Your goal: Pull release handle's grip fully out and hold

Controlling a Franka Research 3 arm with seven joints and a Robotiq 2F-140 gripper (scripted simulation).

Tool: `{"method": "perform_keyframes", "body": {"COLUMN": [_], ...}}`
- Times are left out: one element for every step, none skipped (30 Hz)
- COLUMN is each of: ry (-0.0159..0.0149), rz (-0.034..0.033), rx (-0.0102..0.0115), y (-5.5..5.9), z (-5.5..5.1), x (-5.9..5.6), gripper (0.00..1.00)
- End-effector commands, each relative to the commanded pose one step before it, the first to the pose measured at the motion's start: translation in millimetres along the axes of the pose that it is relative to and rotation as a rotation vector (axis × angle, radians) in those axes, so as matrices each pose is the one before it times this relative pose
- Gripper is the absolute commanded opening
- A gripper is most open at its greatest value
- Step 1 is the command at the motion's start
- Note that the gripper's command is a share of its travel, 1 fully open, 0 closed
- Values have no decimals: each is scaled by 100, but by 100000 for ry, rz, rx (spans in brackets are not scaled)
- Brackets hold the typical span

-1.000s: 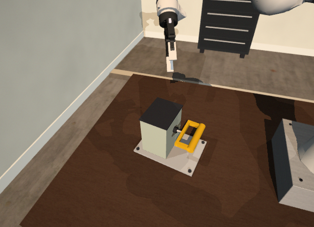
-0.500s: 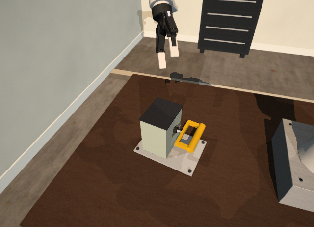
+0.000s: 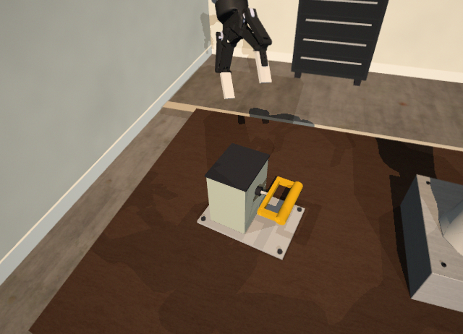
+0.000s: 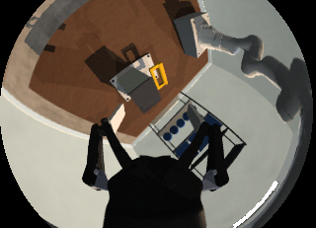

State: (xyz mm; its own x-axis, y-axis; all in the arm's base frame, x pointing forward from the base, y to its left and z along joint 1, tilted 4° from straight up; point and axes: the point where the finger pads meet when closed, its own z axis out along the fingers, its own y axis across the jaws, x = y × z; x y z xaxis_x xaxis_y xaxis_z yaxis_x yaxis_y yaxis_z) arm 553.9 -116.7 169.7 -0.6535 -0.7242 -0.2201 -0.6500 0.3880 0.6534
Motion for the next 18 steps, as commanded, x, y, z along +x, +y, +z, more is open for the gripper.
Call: {"method": "perform_keyframes", "body": {"ry": [2479,752,806,846,880,908,929,944,966,981,999,1014,1025,1048,0,0,2755,1128], "rz": [-18387,-1924,-2024,-2089,-2134,-2162,-2176,-2175,-2189,-2188,-2194,-2194,-2186,-2204,0,0,-5658,-2265], "rx": [4942,269,274,274,270,263,253,241,231,218,205,192,178,165,0,0,355,113], "y": [421,208,216,219,219,218,215,210,207,202,198,194,188,185,0,0,465,173], "z": [161,45,48,50,52,53,54,54,55,55,55,55,55,56,0,0,150,58], "x": [-709,-230,-243,-253,-260,-266,-269,-271,-274,-275,-278,-279,-279,-282,0,0,-719,-292], "gripper": [100,100,100,100,100,100,100,100,100,100,100,100,100,100,100,100,100,100]}}
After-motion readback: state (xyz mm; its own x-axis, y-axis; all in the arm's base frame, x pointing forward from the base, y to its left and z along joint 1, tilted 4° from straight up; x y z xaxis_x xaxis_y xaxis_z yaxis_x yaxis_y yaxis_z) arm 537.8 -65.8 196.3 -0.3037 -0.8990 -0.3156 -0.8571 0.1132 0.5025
